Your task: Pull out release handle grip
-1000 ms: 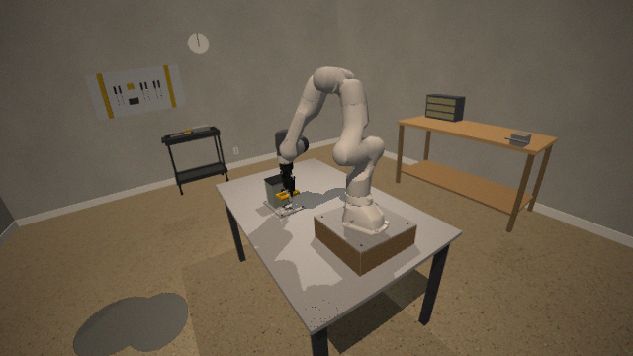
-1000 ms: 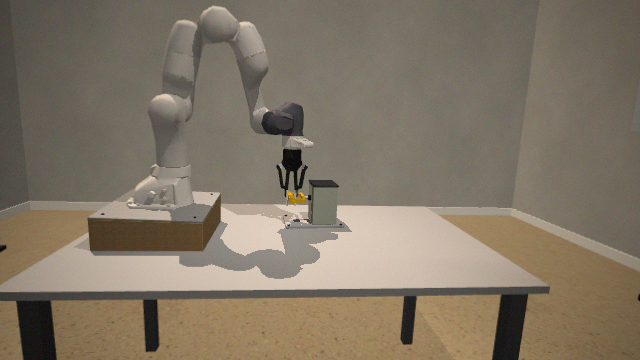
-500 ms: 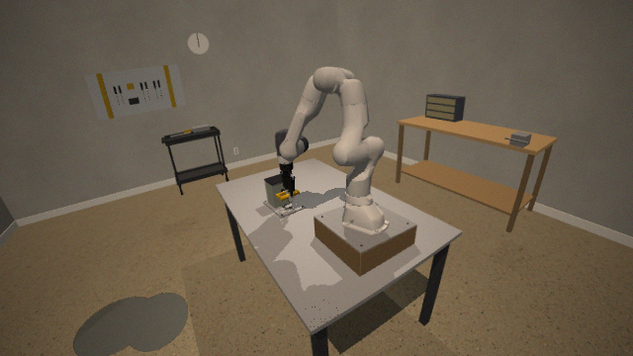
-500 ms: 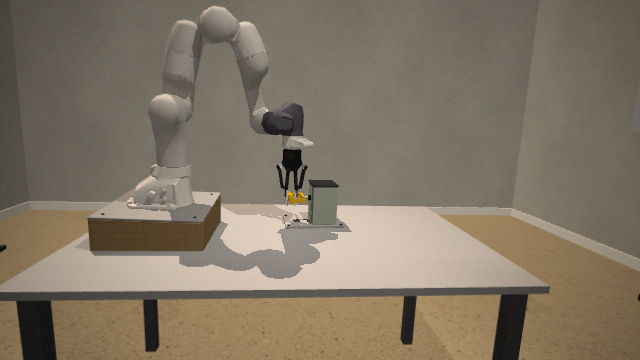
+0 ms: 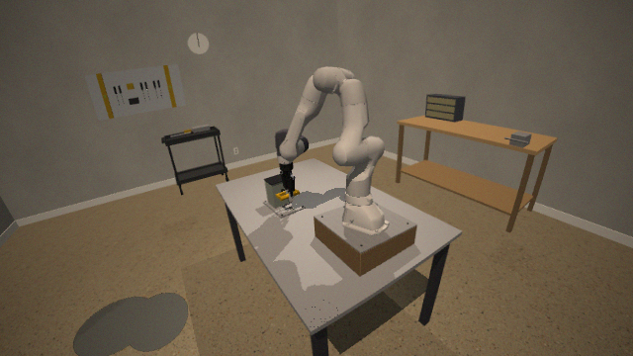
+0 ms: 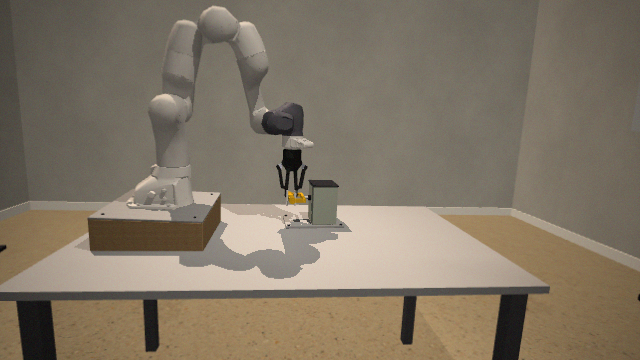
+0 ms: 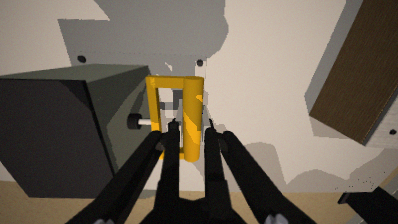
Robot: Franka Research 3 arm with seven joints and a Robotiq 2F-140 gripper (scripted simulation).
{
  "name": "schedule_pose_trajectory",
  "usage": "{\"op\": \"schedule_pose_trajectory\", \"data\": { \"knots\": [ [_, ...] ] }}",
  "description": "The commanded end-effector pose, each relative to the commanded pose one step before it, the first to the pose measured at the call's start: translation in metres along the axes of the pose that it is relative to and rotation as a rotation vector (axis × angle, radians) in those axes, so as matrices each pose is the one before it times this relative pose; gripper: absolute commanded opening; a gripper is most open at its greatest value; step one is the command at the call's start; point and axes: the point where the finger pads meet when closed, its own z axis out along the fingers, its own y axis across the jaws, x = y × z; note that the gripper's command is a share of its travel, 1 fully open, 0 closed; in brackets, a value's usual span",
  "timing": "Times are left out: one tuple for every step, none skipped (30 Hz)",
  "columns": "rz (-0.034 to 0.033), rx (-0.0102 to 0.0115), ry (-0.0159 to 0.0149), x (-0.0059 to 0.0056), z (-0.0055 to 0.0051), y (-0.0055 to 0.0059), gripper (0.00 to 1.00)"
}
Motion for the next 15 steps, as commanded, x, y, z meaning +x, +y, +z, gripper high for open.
{"op": "schedule_pose_trajectory", "data": {
  "knots": [
    [0.00103,0.00113,0.00056,0.00017,0.00016,0.00190,0.00],
    [0.00000,0.00000,0.00000,0.00000,0.00000,0.00094,0.00],
    [0.00000,0.00000,0.00000,0.00000,0.00000,0.00111,0.00],
    [0.00000,0.00000,0.00000,0.00000,0.00000,0.00129,0.00],
    [0.00000,0.00000,0.00000,0.00000,0.00000,0.00145,0.00],
    [0.00000,0.00000,0.00000,0.00000,0.00000,0.00161,0.00],
    [0.00000,0.00000,0.00000,0.00000,0.00000,0.00177,0.00],
    [0.00000,0.00000,0.00000,0.00000,0.00000,0.00191,0.00],
    [0.00000,0.00000,0.00000,0.00000,0.00000,0.00000,0.00],
    [0.00000,0.00000,0.00000,0.00000,0.00000,0.00000,0.00],
    [0.00000,0.00000,0.00001,0.00001,0.00000,0.00204,0.00],
    [0.00000,0.00000,-0.00001,-0.00001,0.00000,0.00216,0.00],
    [0.00000,0.00000,0.00001,0.00001,0.00000,0.00226,0.00],
    [0.00000,0.00000,-0.00001,-0.00001,0.00000,0.00234,0.00],
    [0.00000,0.00000,0.00001,0.00001,0.00000,0.00241,0.00]
  ]
}}
